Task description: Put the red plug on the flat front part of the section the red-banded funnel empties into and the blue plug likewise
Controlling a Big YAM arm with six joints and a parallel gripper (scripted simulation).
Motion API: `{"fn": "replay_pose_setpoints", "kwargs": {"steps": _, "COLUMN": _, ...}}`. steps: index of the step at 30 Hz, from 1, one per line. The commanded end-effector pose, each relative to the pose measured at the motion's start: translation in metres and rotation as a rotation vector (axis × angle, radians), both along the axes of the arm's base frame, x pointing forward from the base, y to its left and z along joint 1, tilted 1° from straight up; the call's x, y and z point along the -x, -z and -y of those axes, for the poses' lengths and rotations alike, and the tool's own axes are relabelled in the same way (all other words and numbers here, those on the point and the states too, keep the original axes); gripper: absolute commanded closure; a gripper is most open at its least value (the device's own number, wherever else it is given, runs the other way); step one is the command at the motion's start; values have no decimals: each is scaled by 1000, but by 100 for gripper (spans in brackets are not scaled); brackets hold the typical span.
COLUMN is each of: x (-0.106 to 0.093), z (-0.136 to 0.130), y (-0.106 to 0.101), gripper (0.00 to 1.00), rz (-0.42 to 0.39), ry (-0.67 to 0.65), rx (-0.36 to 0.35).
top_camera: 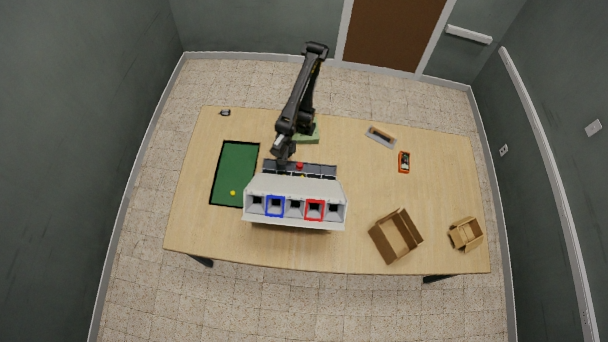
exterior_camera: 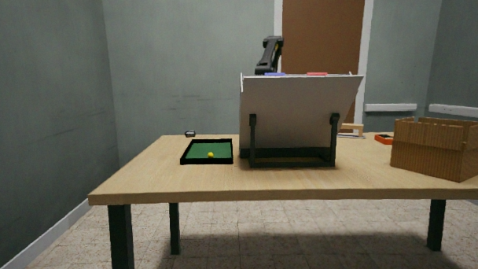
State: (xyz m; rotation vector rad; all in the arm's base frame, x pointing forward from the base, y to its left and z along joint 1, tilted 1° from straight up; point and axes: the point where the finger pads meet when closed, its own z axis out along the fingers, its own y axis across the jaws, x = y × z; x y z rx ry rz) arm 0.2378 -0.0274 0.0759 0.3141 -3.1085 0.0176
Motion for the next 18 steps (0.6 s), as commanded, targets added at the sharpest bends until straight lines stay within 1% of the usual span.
{"fn": "replay_pose_setpoints", "kwargs": {"steps": 1, "x": -30, "z": 6, "y": -19, "gripper": 100, "rz": 74, "ry": 7, "rx": 4}}
{"fn": "replay_pose_setpoints", "kwargs": {"steps": 16, "x": -30, "z": 6, "y": -16, "gripper": 100, "rz": 71, "ry": 6, "rx": 4}}
{"fn": "replay_pose_setpoints", "kwargs": {"steps": 18, "x": -19, "z": 5, "y": -5, "gripper": 100, "rz": 43, "ry": 6, "rx": 1}}
